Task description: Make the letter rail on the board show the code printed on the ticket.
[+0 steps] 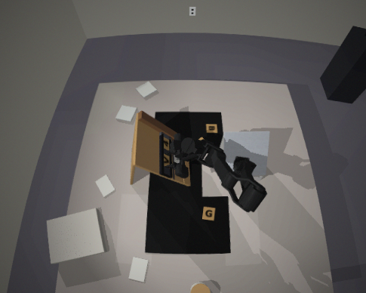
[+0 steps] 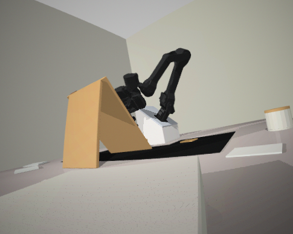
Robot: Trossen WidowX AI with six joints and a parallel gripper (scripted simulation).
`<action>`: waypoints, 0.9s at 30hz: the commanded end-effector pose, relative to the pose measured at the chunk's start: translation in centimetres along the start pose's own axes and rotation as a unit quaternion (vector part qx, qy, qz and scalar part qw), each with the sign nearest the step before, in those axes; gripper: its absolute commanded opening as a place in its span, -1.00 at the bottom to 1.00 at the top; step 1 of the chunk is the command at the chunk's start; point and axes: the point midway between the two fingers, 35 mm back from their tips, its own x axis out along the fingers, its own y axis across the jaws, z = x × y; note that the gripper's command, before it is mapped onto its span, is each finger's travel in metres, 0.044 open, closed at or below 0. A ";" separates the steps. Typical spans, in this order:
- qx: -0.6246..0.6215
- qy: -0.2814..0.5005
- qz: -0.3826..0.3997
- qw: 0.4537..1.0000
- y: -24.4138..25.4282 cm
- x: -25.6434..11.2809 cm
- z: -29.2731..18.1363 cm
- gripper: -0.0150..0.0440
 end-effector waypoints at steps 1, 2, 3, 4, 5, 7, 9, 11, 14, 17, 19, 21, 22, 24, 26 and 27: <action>-0.003 0.000 0.002 1.000 -0.2 0.0 0.0 -0.49; -0.003 0.000 0.002 1.000 -0.2 0.0 0.0 -0.49; -0.003 0.000 0.002 1.000 -0.3 0.0 0.0 -0.49; -0.003 0.000 0.002 1.000 -0.3 0.0 0.0 -0.49; -0.003 0.000 0.002 1.000 -0.4 0.0 0.0 -0.49; -0.003 0.000 0.002 1.000 -0.5 0.0 0.0 -0.49; -0.003 0.000 0.002 1.000 -0.6 0.0 0.0 -0.49; -0.003 0.000 0.002 1.000 -0.7 0.0 0.0 -0.49; -0.003 0.000 0.001 1.000 -0.8 0.0 0.0 -0.49; -0.003 0.000 0.001 1.000 -1.0 0.0 0.1 -0.49; -0.003 0.000 0.001 1.000 -1.1 0.0 0.1 -0.49; -0.003 0.000 0.001 1.000 -1.2 0.0 0.1 -0.49; -0.003 0.000 0.001 1.000 -1.2 0.0 0.1 -0.49; -0.003 0.000 0.001 1.000 -1.3 0.0 0.1 -0.49; -0.003 0.000 0.001 1.000 -1.4 0.0 0.1 -0.49; -0.003 0.000 0.001 1.000 -1.5 0.0 0.1 -0.49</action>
